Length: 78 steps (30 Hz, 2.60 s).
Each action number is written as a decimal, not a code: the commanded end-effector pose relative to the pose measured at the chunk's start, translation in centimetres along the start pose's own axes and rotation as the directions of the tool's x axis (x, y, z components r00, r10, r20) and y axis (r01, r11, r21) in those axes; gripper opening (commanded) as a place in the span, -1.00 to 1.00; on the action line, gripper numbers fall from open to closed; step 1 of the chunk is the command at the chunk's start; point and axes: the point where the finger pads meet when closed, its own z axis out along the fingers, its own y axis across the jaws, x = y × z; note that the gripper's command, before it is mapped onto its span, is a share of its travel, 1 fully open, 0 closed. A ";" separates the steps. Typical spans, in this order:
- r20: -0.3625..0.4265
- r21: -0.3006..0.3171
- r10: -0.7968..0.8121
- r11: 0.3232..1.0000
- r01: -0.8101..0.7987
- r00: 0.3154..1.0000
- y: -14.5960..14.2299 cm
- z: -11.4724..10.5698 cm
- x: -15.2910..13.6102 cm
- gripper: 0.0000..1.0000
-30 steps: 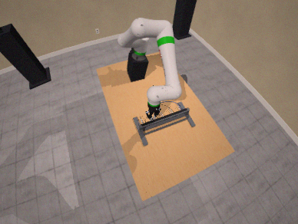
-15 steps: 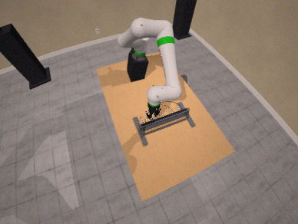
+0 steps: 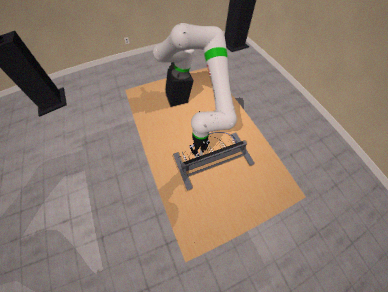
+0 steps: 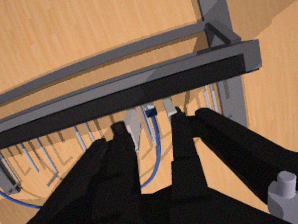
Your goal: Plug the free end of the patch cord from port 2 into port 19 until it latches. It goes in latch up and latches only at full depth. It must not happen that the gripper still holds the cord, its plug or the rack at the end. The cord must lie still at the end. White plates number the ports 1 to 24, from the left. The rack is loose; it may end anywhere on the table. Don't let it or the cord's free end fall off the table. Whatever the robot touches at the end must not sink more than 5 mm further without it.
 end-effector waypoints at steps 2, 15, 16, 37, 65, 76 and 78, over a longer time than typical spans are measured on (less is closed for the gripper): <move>0.000 0.000 0.000 1.000 0.000 1.000 0.0 0.0 0.0 -0.55; 0.000 0.000 0.000 1.000 0.000 1.000 0.0 0.0 0.0 -0.55; 0.000 0.000 0.000 1.000 0.000 1.000 0.0 0.0 0.0 -0.55; 0.000 0.000 0.000 1.000 0.000 1.000 0.0 -1.1 0.0 -0.55; 0.000 0.000 0.000 1.000 0.000 1.000 0.0 -7.6 -0.1 -0.55; 0.000 0.000 0.000 1.000 0.000 1.000 0.0 -8.0 -0.1 -1.00; 0.000 0.000 0.000 1.000 0.000 1.000 0.0 -8.0 -0.1 -1.00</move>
